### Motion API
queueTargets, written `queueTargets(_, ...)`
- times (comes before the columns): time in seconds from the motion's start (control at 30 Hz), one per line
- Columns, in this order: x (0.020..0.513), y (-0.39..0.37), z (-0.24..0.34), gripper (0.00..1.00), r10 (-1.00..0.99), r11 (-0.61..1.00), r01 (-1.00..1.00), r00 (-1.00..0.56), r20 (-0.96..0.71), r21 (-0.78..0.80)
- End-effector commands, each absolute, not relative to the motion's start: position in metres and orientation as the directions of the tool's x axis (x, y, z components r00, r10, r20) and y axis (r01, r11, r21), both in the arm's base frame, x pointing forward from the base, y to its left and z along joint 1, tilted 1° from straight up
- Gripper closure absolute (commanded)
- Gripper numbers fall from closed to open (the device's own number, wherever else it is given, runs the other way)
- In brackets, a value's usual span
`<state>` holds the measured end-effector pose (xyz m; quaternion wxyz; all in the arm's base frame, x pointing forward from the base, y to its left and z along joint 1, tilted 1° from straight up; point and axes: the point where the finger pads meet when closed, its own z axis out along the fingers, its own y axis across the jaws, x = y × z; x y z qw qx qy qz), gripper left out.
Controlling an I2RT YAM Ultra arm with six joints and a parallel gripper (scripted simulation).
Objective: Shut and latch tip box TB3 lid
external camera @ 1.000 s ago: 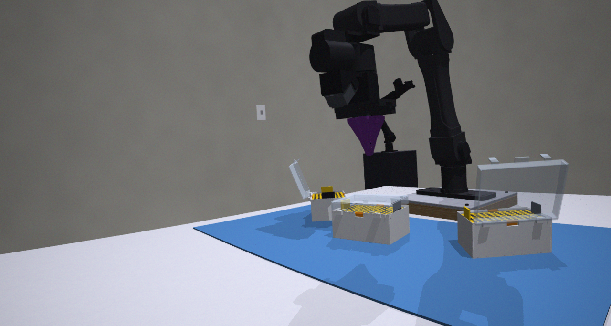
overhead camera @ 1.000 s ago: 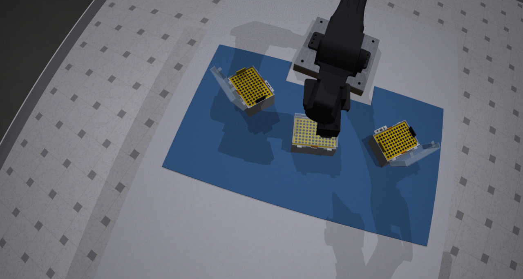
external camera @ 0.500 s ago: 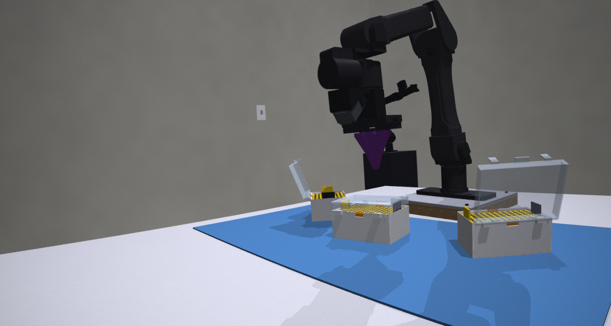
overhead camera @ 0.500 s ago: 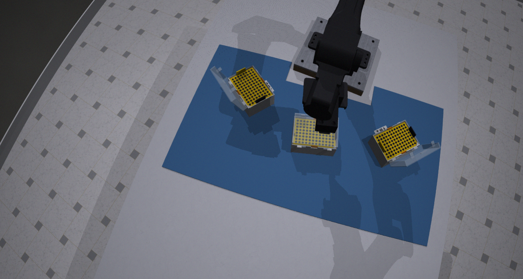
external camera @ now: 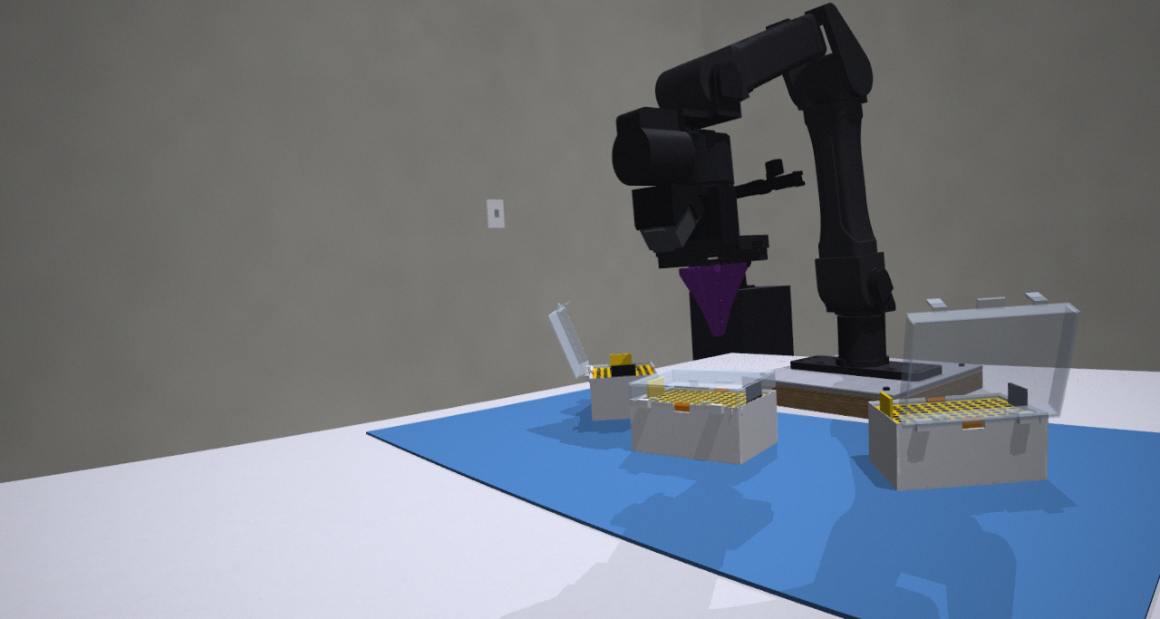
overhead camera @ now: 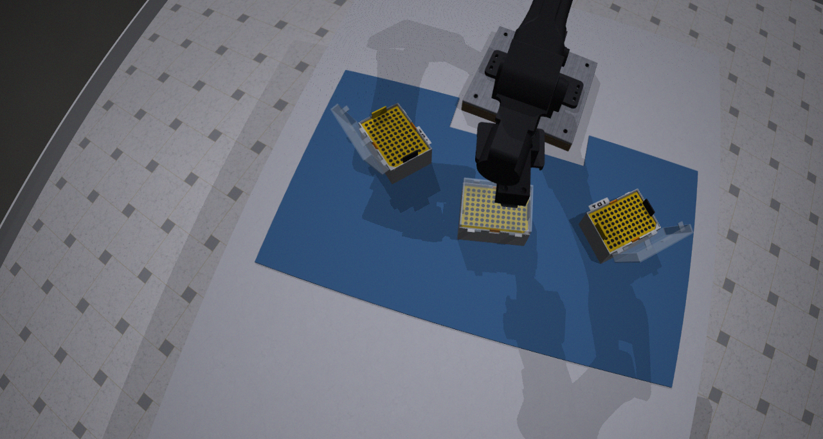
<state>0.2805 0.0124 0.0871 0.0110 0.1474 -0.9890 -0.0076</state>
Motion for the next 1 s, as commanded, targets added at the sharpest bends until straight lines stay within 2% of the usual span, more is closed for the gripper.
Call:
queueTargets(0.0,0.287,0.013,0.091,1.00,-0.292,0.956,-0.292,-0.956,-0.014,0.010)
queueTargets(0.97,0.287,0.013,0.074,1.00,-0.292,0.956,-0.292,-0.956,-0.014,0.010)
